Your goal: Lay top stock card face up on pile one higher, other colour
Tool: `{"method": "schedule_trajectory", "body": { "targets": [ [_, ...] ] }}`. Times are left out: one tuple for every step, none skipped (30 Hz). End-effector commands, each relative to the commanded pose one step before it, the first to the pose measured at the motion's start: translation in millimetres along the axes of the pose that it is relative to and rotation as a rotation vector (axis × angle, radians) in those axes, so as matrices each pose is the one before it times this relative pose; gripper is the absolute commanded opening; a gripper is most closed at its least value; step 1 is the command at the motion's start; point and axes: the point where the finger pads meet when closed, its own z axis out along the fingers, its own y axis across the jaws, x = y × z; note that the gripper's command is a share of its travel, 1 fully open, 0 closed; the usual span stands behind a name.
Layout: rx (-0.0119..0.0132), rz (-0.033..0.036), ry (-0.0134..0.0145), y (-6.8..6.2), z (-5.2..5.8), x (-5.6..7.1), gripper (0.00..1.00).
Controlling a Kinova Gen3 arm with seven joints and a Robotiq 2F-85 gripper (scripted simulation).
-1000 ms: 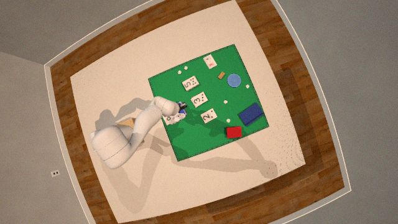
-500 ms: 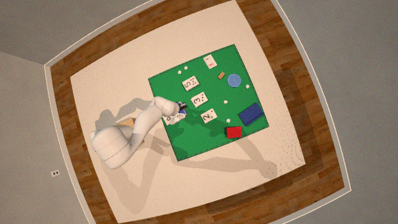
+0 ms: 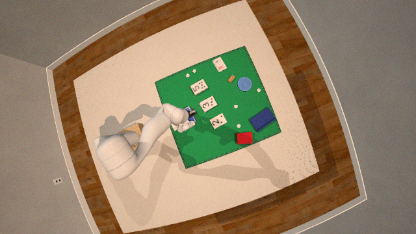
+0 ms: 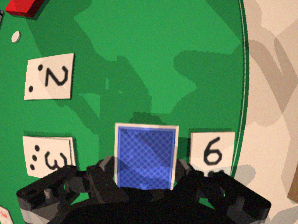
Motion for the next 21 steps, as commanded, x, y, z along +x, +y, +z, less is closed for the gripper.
{"method": "schedule_trajectory", "body": {
  "targets": [
    [0.00176, 0.00864, 0.00013, -0.51, -0.59, 5.02, 0.72],
    [0.00000, 0.00058, 0.00000, 0.00, 0.00, 0.92, 0.72],
    [0.00000, 0.00049, 0.00000, 0.00, 0.00, 0.79, 0.72],
    [0.00000, 0.00040, 0.00000, 0.00, 0.00, 0.64, 0.72],
    [0.00000, 0.00031, 0.00000, 0.00, 0.00, 0.50, 0.72],
    [0.00000, 0.00023, 0.00000, 0.00, 0.00, 0.36, 0.72],
    [0.00000, 0.00000, 0.00000, 0.00, 0.00, 0.00, 0.72],
    [0.00000, 0.00000, 0.00000, 0.00, 0.00, 0.00, 0.72],
    [0.00000, 0.00015, 0.00000, 0.00, 0.00, 0.24, 0.72],
    [0.00000, 0.00008, 0.00000, 0.00, 0.00, 0.13, 0.72],
    [0.00000, 0.00003, 0.00000, 0.00, 0.00, 0.05, 0.72],
    [0.00000, 0.00000, 0.00000, 0.00, 0.00, 0.01, 0.72],
    [0.00000, 0.00000, 0.00000, 0.00, 0.00, 0.00, 0.72],
    [0.00000, 0.00000, 0.00000, 0.00, 0.00, 0.00, 0.72],
    [0.00000, 0.00000, 0.00000, 0.00, 0.00, 0.00, 0.72],
    [0.00000, 0.00000, 0.00000, 0.00, 0.00, 0.00, 0.72],
    [0.00000, 0.00000, 0.00000, 0.00, 0.00, 0.00, 0.72],
    [0.00000, 0.00000, 0.00000, 0.00, 0.00, 0.00, 0.72],
    [0.00000, 0.00000, 0.00000, 0.00, 0.00, 0.00, 0.72],
    [0.00000, 0.00000, 0.00000, 0.00, 0.00, 0.00, 0.72],
    [0.00000, 0.00000, 0.00000, 0.00, 0.00, 0.00, 0.72]
  ]
}}
